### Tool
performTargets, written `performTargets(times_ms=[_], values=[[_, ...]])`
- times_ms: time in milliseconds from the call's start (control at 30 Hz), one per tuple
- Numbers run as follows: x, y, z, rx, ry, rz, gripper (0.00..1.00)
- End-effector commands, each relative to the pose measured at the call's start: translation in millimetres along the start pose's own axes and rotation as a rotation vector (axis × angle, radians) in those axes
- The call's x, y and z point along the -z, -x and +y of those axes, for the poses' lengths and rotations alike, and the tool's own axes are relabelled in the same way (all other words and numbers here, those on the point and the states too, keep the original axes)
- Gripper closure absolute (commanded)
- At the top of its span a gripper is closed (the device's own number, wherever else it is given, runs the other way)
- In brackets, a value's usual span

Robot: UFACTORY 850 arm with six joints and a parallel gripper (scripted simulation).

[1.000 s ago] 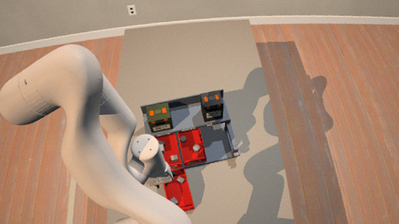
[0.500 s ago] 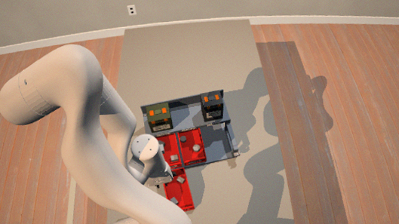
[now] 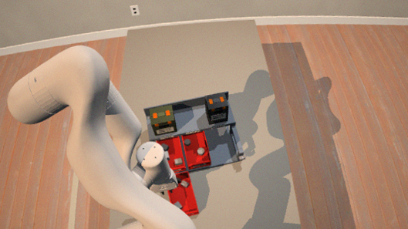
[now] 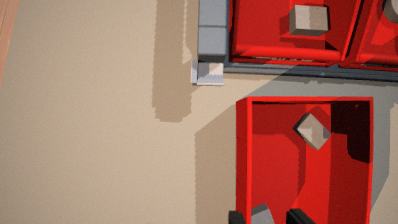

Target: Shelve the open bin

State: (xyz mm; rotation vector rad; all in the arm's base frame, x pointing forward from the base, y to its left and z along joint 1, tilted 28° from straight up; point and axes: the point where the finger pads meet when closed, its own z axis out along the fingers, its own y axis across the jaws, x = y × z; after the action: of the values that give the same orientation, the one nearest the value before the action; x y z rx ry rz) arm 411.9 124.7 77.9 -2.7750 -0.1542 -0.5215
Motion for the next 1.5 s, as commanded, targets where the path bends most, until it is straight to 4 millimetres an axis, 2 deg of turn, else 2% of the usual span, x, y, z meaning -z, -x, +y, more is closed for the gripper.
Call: performTargets(times_ms=[0, 200, 367, 1467], values=[[-2, -1, 0, 0.001, 0.0, 0.003, 0.71], [-2, -1, 0, 0.001, 0.0, 0.003, 0.71], [-47, -1, 0, 0.001, 0.0, 0.003, 0.71], [-41, -1, 0, 0.001, 0.0, 0.003, 0.71]])
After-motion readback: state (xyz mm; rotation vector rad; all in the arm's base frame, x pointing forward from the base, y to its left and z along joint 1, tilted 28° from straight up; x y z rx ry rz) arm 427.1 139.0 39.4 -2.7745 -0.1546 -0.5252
